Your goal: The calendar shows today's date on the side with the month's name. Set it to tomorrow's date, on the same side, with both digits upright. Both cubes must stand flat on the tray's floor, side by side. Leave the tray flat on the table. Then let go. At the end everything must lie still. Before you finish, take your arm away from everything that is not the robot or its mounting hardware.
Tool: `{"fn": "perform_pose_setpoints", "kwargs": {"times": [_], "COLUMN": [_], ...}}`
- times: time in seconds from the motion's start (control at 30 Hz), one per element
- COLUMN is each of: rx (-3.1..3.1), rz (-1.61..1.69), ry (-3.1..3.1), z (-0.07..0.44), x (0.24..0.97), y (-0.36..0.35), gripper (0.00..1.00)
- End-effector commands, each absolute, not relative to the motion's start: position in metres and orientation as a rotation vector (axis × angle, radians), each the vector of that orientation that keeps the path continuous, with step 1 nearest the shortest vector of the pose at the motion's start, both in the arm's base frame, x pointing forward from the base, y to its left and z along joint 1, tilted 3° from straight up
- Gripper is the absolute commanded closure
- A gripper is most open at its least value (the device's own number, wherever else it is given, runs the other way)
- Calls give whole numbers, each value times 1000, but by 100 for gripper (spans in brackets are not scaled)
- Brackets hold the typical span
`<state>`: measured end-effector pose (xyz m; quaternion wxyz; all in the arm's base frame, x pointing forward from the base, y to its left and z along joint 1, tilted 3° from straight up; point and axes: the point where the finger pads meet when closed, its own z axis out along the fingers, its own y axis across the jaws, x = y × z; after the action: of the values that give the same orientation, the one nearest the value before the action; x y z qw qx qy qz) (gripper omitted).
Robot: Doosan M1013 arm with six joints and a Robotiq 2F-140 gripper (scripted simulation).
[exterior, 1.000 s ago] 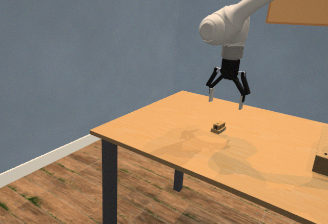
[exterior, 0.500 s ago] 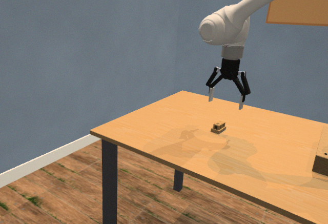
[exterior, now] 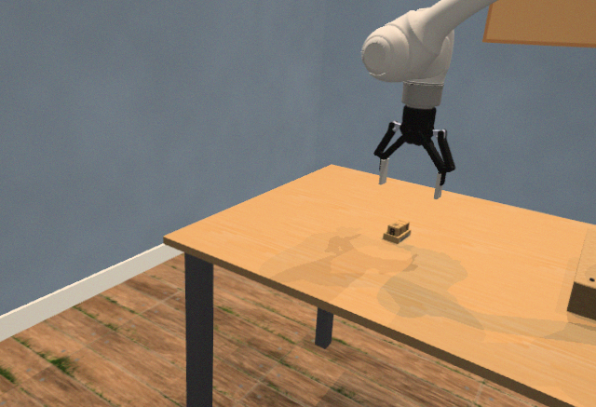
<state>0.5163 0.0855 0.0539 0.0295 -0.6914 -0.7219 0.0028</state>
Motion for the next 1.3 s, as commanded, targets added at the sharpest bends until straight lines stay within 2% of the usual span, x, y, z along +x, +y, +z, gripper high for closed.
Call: {"fn": "perform_pose_setpoints", "kwargs": {"times": [0.0, 0.6, 1.27], "rx": [-2138, -2138, -2138], "rz": [2, 2, 2], "ry": [-2231, -2231, -2231], "z": [59, 62, 113], "x": [521, 521, 523], "y": [84, 84, 82], "gripper": [0, 0, 0]}}
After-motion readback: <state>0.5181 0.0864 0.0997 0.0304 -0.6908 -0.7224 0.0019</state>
